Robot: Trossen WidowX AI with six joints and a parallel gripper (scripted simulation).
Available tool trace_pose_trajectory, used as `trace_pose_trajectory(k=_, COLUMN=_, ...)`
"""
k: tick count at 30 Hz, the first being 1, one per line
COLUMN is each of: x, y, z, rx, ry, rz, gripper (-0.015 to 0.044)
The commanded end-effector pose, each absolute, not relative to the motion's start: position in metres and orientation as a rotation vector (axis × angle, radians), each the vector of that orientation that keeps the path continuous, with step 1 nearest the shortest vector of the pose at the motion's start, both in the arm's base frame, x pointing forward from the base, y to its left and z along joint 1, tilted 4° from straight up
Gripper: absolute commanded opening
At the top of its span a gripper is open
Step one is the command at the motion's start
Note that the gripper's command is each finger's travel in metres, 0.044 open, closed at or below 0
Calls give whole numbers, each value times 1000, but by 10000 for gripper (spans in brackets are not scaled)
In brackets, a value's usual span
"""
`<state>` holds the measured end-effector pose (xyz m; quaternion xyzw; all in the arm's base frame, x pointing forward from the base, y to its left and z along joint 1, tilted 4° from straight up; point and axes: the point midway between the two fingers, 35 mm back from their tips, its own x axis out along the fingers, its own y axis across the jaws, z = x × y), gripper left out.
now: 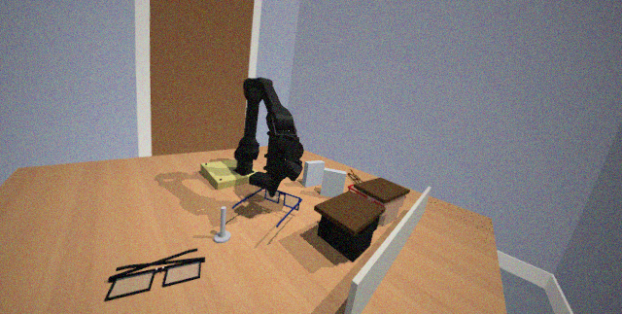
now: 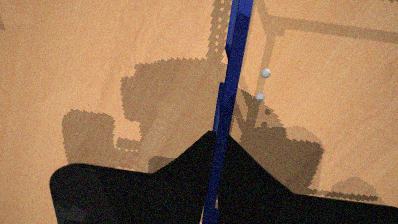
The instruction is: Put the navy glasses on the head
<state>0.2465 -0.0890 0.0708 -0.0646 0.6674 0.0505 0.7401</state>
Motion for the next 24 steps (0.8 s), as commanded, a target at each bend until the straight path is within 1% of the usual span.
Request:
trace_pose_trajectory(k=1, x=246, y=-89, z=66, rx=-140, ry=1467, rz=107, gripper=0)
trace_pose_trajectory(k=24, x=245, y=-88, z=48, rx=-140, ry=1467, rz=107, gripper=0)
